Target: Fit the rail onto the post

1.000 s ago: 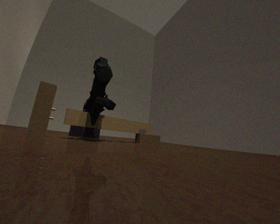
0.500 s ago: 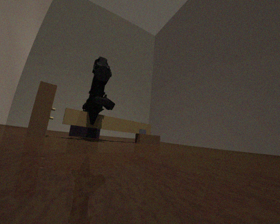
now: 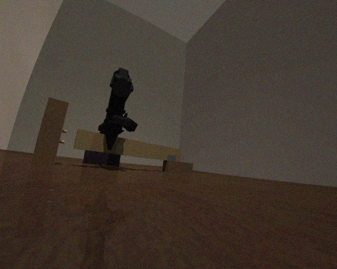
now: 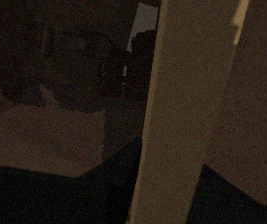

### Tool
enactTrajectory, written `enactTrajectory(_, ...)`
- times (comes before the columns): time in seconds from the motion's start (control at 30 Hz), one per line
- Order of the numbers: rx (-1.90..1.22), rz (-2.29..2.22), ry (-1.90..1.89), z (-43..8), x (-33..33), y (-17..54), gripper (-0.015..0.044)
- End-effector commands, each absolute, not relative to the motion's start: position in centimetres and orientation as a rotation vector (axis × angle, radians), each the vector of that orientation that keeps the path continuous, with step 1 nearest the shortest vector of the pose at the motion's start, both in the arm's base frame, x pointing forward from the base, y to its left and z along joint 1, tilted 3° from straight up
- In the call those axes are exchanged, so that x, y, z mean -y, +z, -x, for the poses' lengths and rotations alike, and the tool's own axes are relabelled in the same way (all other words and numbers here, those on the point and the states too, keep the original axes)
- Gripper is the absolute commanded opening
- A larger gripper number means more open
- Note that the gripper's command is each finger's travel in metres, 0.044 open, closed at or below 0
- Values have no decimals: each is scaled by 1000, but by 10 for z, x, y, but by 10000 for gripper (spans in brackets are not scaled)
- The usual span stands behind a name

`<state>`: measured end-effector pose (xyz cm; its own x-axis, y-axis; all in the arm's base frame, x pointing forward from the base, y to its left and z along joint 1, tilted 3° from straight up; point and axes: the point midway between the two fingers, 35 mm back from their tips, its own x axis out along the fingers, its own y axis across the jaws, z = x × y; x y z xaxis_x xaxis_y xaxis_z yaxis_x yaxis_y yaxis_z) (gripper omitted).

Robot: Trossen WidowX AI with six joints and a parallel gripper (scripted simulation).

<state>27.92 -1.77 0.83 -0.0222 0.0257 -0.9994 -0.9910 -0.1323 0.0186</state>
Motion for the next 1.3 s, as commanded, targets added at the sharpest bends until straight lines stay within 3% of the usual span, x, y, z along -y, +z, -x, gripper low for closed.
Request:
enactTrajectory(0.0,-1132,1281,1334,-281,19,9,0)
enactTrajectory(1.27,-1133,1282,1334,-283,30,9,0)
